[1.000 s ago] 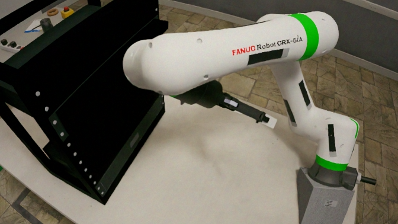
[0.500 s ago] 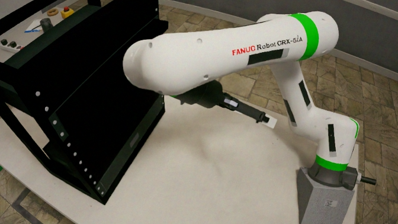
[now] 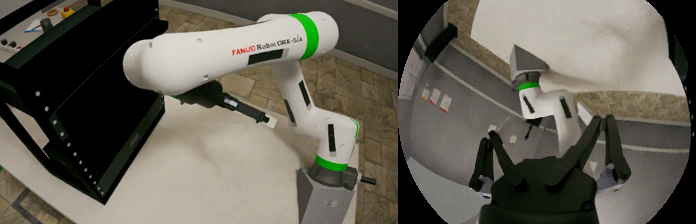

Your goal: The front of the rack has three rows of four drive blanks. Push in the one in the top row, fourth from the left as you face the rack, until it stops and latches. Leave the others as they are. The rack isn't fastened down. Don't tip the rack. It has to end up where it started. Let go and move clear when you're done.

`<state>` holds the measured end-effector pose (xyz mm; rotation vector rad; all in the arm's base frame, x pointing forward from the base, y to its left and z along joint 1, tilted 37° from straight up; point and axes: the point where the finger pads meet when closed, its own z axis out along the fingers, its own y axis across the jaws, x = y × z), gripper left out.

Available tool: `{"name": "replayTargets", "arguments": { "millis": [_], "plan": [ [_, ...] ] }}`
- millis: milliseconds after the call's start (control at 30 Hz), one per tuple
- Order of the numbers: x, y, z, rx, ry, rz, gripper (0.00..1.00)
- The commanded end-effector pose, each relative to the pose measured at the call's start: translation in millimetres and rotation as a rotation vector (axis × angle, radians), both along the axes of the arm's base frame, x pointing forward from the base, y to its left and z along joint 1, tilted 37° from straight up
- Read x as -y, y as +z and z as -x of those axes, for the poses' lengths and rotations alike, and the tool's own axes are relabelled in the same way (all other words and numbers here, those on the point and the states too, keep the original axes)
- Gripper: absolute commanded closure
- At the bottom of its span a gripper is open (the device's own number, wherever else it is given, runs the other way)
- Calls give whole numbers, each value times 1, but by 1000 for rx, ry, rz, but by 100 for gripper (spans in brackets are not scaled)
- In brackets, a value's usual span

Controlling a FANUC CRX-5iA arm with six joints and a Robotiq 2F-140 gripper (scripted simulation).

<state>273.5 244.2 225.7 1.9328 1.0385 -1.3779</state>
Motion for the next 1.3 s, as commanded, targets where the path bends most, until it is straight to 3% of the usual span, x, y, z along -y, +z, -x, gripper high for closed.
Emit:
{"name": "replayTargets", "arguments": {
  "millis": [0, 1267],
  "plan": [
    [0, 0, 0, 1, 1, -1, 0],
    [-1, -3, 1, 9, -2, -7, 0]
  ]
}}
